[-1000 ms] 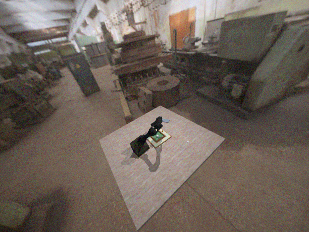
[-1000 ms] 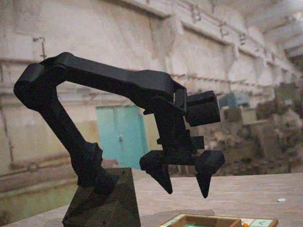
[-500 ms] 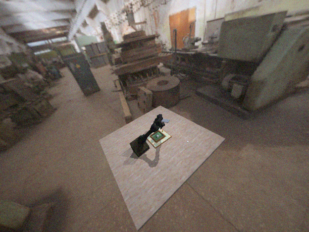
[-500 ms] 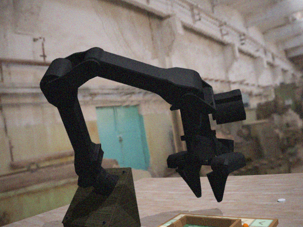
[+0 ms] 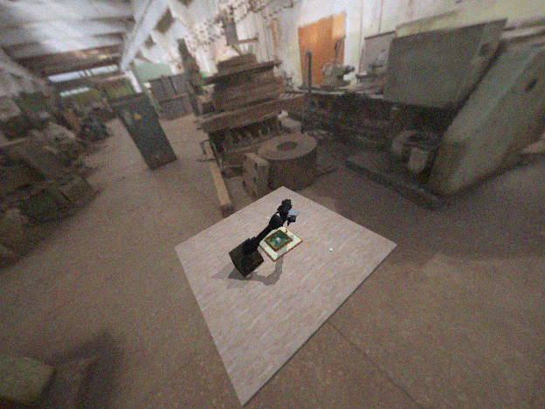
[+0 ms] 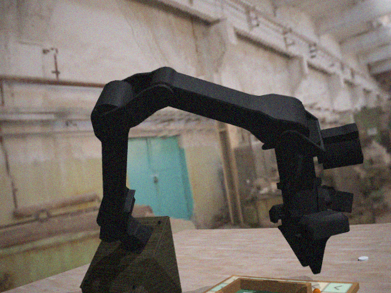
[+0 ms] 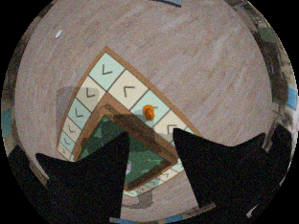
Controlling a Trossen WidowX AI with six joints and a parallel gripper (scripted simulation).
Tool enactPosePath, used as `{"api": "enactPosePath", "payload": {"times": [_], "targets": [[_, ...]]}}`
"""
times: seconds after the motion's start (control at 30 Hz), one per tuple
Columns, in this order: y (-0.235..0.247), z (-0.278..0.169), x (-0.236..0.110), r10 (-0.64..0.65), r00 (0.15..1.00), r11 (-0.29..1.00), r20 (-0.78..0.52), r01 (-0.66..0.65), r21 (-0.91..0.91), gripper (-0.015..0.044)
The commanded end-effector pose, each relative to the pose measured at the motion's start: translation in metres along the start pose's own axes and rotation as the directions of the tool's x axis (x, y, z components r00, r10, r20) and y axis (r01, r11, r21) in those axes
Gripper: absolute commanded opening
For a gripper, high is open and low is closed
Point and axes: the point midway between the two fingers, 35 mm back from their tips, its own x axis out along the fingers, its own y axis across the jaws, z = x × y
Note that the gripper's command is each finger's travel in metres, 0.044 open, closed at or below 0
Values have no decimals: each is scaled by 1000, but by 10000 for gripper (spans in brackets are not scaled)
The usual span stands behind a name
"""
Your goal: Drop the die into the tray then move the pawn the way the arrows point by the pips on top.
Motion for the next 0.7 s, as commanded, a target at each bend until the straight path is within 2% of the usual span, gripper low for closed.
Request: {"api": "enactPosePath", "payload": {"times": [0.0,0.13,0.67], "targets": [[-2,4,2,-5,1000,1000,-5,5,20,200],[-2,4,17,-6,1000,1000,-5,6,20,200],[-2,4,36,-6,1000,1000,-5,6,20,200]]}}
